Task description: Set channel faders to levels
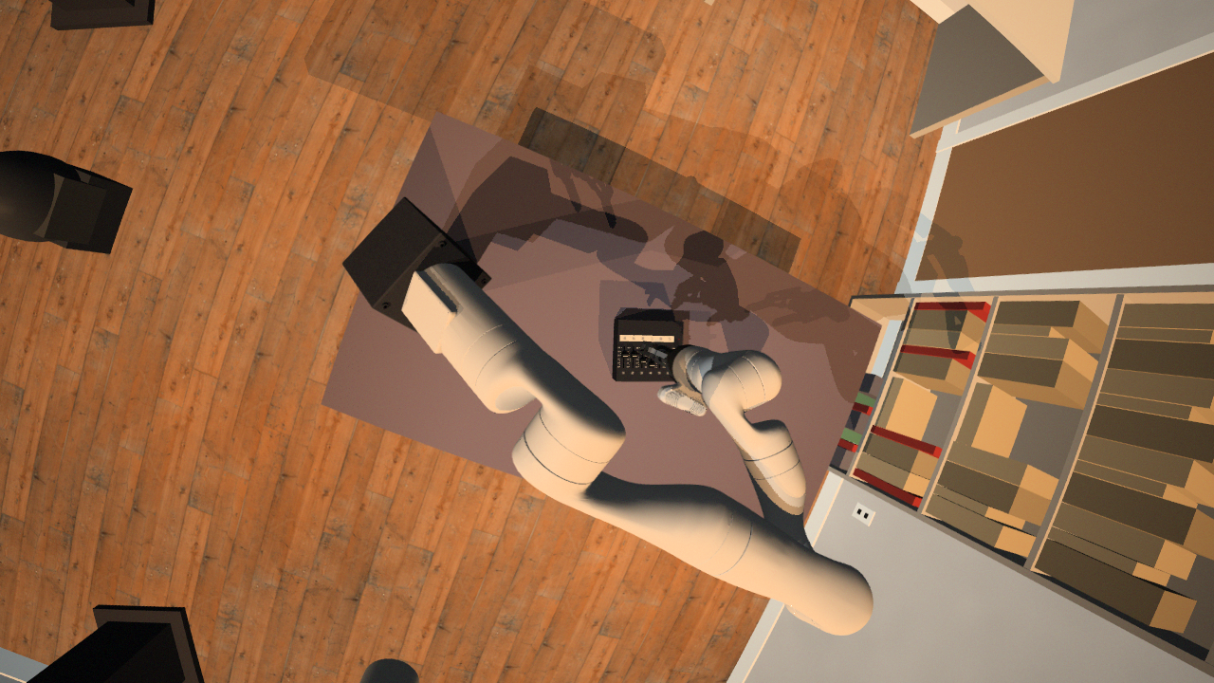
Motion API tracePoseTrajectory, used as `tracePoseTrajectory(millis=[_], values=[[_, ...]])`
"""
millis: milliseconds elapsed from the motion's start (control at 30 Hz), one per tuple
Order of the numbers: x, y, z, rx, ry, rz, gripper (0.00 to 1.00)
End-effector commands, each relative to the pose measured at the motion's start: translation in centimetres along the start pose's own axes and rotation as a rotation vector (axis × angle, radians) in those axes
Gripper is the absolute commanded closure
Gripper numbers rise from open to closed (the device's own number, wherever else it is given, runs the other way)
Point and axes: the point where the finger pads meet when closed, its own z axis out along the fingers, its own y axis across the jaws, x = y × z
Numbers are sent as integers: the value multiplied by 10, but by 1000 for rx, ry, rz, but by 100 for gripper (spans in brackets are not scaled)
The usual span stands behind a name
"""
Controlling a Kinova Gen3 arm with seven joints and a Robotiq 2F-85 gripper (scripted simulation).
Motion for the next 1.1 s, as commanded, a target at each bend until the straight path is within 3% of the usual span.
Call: tracePoseTrajectory(millis=[0,1067], values=[[0,-1,-1,4,-1,-10,0],[0,-1,1,1,-2,41,0]])
